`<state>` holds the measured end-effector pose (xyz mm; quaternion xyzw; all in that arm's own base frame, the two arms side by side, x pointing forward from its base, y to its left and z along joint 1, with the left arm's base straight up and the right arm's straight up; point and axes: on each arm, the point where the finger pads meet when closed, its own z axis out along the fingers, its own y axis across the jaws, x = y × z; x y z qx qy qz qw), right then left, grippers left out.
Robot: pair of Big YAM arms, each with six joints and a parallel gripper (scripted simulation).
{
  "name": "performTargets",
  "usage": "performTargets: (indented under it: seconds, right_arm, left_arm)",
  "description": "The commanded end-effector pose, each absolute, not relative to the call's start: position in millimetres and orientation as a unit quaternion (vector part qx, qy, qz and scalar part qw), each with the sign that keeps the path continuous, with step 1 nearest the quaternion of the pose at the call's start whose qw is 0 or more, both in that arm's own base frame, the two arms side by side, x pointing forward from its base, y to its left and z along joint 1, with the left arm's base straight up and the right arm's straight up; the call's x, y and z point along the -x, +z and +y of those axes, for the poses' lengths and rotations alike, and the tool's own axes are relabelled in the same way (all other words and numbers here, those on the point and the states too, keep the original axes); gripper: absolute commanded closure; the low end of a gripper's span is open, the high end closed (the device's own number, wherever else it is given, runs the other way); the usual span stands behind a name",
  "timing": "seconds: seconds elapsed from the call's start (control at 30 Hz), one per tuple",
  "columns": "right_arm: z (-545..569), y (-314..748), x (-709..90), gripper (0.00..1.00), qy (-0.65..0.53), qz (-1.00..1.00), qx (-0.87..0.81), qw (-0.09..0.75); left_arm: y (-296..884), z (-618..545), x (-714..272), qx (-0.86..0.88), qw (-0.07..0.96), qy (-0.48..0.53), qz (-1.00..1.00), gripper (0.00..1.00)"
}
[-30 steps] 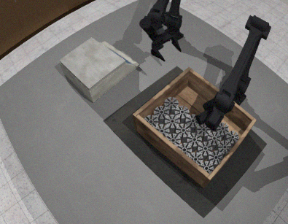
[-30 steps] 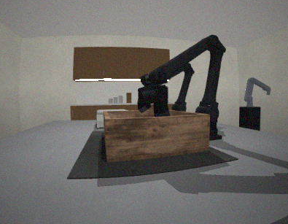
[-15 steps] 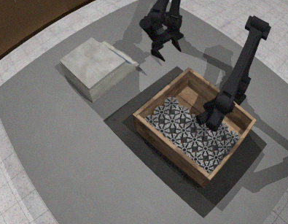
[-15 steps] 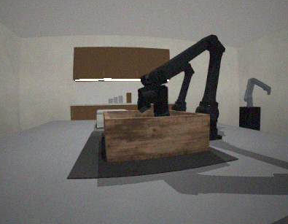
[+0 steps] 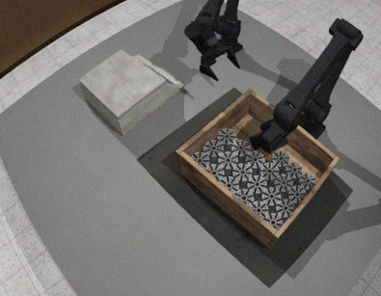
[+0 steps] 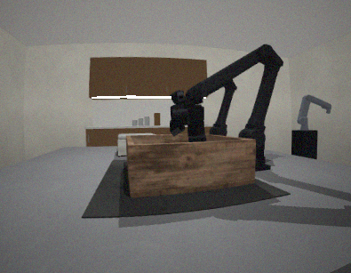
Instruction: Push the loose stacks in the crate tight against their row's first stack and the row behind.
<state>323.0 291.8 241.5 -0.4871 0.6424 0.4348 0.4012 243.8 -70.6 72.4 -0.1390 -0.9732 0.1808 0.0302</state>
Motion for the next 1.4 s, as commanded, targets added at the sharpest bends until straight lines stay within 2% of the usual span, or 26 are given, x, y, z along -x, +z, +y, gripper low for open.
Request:
performTargets:
  seconds: [0.0, 0.6, 0.77, 0.8, 1.1, 1.37]
  right_arm:
    - [299, 279, -341, 0.0, 0.424, 0.617, 0.501, 0.434]
    - [299, 279, -341, 0.0, 0.425, 0.617, 0.5, 0.434]
    - [311, 284, -340, 0.0, 0.442, 0.611, 0.496, 0.43]
    - [313, 287, -341, 0.0, 0.445, 0.609, 0.494, 0.432]
    - [334, 309, -349, 0.0, 0.472, 0.592, 0.481, 0.443]
    - [348, 314, -353, 0.0, 0.479, 0.588, 0.477, 0.444]
  left_arm:
    - [83, -80, -261, 0.109, 0.006, 0.168, -0.98, 1.0]
    - [159, -54, -278, 0.113, -0.027, 0.164, -0.98, 1.0]
    - [167, -41, -273, 0.129, -0.047, 0.156, -0.978, 0.43]
    - [166, -38, -274, 0.138, -0.063, 0.15, -0.977, 0.4]
    - [136, 1, -269, 0.19, -0.218, 0.084, -0.954, 0.4]
    - [125, 20, -267, 0.193, -0.292, 0.054, -0.935, 0.4]
